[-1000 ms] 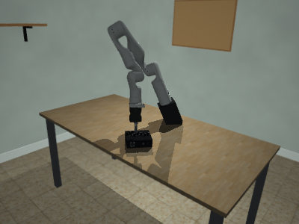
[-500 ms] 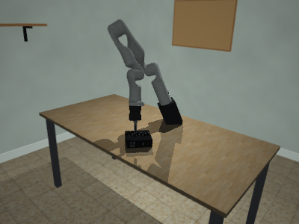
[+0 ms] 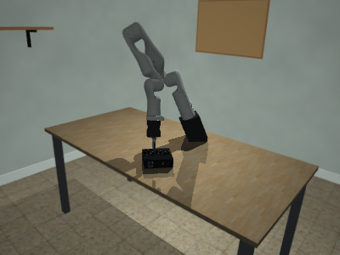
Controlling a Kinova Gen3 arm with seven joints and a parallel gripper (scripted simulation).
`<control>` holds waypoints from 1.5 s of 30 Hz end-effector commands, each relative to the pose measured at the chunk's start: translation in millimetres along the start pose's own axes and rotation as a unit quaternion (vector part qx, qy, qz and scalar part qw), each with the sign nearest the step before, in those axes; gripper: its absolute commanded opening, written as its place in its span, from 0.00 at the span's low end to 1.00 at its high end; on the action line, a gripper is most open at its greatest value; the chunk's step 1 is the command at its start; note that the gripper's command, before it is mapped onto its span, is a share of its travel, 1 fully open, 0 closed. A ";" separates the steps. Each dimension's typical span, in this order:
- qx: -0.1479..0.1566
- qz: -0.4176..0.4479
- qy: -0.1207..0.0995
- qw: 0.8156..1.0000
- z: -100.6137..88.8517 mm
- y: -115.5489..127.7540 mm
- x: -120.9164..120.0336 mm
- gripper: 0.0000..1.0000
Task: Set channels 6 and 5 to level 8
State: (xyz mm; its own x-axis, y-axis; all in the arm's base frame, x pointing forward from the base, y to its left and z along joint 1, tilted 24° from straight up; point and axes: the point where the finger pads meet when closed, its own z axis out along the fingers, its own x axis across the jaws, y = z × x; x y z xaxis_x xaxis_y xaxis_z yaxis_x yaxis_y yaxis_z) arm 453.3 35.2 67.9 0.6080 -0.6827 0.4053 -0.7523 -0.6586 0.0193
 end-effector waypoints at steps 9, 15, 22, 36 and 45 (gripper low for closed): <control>-0.003 0.030 0.000 1.000 -1.1 1.7 2.6 0.00; -0.004 0.065 -0.001 0.998 -0.4 3.1 4.1 0.00; -0.006 0.105 -0.001 0.994 0.5 4.9 5.8 0.00; -0.013 0.276 -0.002 0.961 3.3 13.5 13.3 0.00; -0.017 0.386 -0.001 0.923 4.7 20.1 18.0 0.00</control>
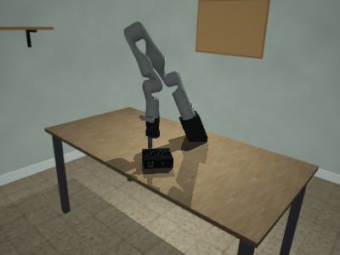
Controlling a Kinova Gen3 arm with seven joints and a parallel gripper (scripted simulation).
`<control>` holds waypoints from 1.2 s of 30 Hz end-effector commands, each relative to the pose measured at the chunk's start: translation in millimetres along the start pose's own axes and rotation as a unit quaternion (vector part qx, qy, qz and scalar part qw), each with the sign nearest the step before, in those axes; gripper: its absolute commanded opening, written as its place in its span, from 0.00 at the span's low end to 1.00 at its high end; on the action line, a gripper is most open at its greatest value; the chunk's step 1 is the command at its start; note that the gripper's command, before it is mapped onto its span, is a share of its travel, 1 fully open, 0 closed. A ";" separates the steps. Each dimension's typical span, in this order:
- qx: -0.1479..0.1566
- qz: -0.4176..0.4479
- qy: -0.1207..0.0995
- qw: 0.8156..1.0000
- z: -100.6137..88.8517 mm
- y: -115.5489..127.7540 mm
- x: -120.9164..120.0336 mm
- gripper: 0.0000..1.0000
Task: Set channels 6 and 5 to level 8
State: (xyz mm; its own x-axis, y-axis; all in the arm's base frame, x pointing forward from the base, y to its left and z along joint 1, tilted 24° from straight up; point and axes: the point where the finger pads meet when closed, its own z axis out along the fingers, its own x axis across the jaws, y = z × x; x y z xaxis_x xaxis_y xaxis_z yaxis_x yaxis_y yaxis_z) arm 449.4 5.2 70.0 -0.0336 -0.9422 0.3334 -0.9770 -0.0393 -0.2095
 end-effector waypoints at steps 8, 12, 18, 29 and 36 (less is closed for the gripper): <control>0.002 0.191 -0.003 0.982 -0.4 2.3 7.7 0.00; 0.001 0.230 -0.003 0.973 -0.2 3.5 10.3 0.00; 0.000 0.348 -0.003 0.937 0.4 7.4 17.6 0.00; -0.001 0.518 -0.003 0.855 0.5 14.1 26.9 0.00; -0.001 0.635 -0.005 0.773 0.1 19.4 32.0 0.00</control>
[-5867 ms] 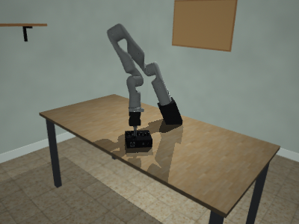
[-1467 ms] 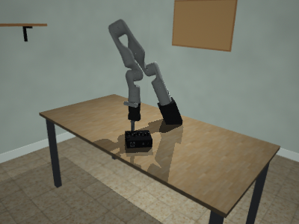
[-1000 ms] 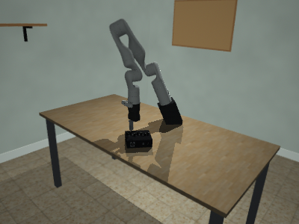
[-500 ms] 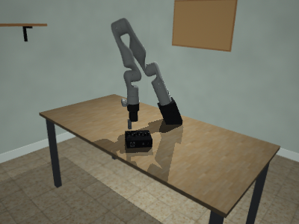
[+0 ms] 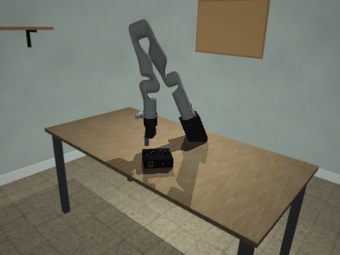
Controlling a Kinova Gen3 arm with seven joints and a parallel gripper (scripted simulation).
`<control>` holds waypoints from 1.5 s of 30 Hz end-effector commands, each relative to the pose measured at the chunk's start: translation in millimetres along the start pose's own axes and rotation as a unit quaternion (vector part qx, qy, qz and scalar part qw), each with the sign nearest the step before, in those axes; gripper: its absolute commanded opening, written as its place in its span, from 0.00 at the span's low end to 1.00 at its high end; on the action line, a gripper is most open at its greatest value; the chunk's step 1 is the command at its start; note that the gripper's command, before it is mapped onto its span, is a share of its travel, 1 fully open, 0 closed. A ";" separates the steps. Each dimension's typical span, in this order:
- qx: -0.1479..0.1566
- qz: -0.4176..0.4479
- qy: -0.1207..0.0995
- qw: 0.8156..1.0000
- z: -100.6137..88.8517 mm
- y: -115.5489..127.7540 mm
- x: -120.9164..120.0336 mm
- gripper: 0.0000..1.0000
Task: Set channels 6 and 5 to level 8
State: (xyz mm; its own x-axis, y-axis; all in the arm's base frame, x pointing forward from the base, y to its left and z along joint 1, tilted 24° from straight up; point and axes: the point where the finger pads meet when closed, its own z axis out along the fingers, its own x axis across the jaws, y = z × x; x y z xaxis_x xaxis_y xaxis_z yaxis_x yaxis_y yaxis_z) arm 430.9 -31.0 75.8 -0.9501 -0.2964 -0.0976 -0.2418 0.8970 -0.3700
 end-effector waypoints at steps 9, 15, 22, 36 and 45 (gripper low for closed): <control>-0.001 0.175 -0.012 0.984 -3.4 3.3 4.9 0.00; -0.003 0.274 -0.015 0.962 -4.2 3.0 8.0 0.00; -0.006 0.370 -0.018 0.929 -5.1 3.5 10.1 0.00; -0.010 0.480 -0.022 0.877 -6.5 4.7 11.3 0.00; -0.012 0.515 -0.024 0.857 -7.1 5.3 11.3 0.00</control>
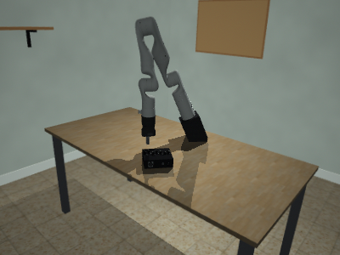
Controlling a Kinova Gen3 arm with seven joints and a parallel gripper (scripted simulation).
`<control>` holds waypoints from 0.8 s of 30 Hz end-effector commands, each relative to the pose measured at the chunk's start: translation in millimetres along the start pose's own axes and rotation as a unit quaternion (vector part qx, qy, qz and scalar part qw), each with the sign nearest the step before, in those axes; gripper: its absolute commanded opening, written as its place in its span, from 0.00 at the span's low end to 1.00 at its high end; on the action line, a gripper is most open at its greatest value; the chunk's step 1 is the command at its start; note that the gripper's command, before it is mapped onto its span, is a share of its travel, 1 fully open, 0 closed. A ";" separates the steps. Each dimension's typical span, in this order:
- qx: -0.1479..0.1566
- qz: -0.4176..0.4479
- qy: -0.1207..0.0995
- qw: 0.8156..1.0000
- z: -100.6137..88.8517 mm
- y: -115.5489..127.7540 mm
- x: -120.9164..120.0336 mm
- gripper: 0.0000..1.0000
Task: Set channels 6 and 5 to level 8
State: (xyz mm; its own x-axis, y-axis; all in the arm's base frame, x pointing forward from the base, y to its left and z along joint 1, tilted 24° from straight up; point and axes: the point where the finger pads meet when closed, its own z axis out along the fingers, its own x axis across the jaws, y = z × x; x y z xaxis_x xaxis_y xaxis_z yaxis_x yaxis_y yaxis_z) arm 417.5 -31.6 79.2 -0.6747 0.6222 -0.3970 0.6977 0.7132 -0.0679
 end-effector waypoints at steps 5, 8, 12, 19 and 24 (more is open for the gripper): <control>-0.006 0.033 0.000 0.999 -1.6 3.3 2.8 0.00; -0.006 0.038 -0.001 0.999 -1.7 3.4 2.8 0.00; -0.006 0.042 -0.001 0.999 -1.8 3.4 2.9 0.00; -0.006 0.044 -0.001 0.999 -1.8 3.4 2.9 0.00; -0.006 0.044 -0.001 0.999 -1.8 3.4 2.9 0.00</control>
State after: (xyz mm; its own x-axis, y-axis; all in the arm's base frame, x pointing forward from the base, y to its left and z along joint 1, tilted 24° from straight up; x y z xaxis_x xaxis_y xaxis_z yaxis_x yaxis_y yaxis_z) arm 416.9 -29.8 79.2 -0.6220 0.6711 -0.4034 0.7436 0.6677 -0.0359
